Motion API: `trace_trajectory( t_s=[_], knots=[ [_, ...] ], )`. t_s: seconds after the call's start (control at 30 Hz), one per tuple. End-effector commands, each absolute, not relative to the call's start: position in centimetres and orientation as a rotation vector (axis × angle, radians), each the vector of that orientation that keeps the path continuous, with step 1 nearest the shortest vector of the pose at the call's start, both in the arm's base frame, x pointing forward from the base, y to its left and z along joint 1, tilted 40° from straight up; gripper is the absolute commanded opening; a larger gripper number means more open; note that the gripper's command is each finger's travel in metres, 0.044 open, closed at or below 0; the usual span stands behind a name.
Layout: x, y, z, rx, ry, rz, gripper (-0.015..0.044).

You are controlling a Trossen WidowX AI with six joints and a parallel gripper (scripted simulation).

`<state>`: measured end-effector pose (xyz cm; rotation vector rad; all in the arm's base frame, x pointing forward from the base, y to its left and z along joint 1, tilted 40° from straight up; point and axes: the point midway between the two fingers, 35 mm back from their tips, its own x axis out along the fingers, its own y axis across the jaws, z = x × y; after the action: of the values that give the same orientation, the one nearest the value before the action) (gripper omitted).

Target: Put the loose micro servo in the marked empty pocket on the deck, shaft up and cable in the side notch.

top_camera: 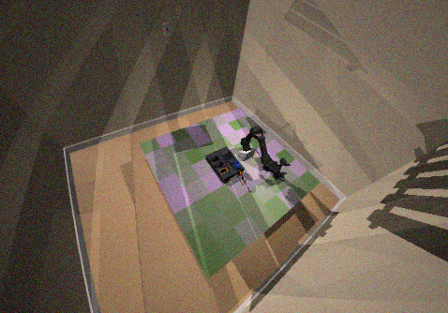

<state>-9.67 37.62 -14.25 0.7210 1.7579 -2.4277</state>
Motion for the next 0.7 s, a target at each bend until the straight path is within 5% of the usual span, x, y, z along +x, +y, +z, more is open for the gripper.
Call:
trace_trajectory(
  t_s=[0.0,0.67],
  knots=[
    [-9.6,37.6,-14.3,0.725,1.751,-2.432,0.0426],
    [-4.1,37.5,-14.8,1.187,0.949,-2.756,0.0440]
  ],
)
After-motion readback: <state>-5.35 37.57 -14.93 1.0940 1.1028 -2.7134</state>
